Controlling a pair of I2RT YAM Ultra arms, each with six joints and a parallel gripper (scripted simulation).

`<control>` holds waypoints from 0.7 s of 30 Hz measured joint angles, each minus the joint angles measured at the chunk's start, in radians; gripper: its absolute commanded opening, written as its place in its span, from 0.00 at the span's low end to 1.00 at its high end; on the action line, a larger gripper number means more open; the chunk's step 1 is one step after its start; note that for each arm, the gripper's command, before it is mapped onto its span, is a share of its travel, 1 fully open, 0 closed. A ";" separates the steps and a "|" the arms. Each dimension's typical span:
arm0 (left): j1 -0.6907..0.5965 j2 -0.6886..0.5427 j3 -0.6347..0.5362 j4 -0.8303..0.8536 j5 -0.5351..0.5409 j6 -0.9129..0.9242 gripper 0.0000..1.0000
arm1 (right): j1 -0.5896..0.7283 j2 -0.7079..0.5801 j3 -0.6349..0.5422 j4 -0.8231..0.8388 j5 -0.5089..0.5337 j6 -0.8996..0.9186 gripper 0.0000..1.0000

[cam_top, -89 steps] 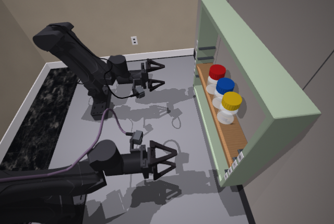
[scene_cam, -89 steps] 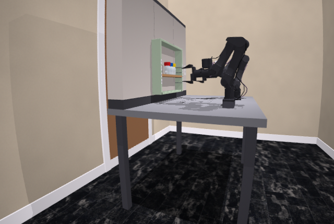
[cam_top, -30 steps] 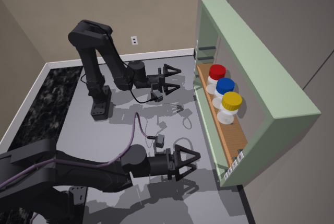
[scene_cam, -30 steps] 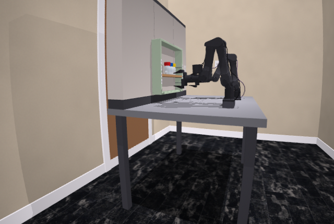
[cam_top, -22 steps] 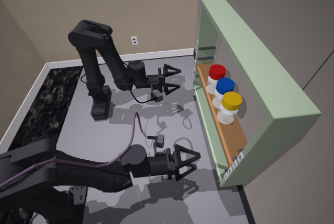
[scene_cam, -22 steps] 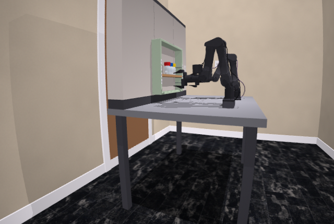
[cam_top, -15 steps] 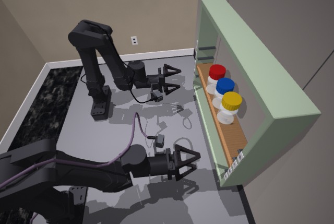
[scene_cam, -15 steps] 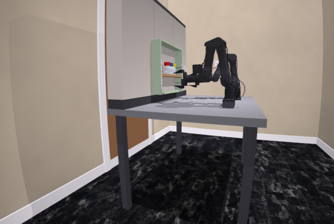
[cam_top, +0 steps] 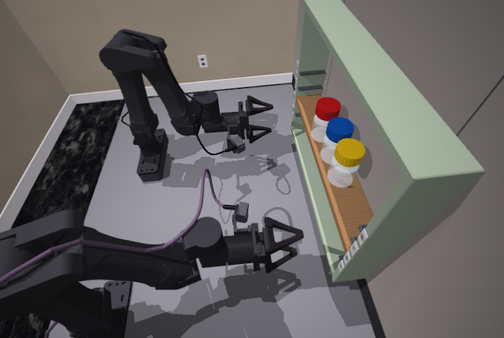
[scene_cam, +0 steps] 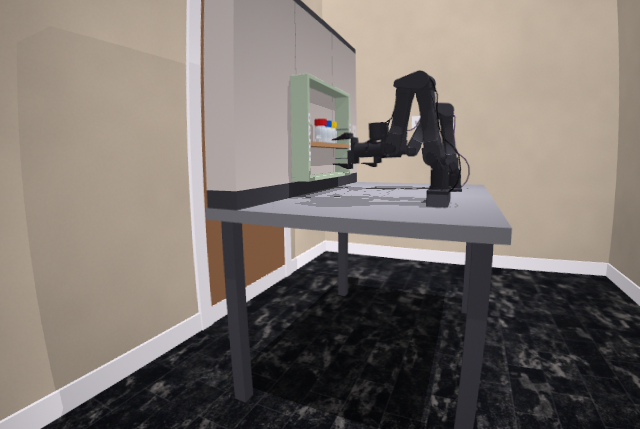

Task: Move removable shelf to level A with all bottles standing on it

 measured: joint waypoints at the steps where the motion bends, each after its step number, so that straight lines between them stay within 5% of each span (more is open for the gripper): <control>1: 0.000 -0.017 0.001 -0.015 0.000 0.000 1.00 | 0.000 -0.007 0.005 -0.012 0.000 0.000 1.00; 21: 0.000 -0.293 0.113 -0.359 0.000 0.001 1.00 | 0.000 -0.177 0.136 -0.277 0.000 -0.002 1.00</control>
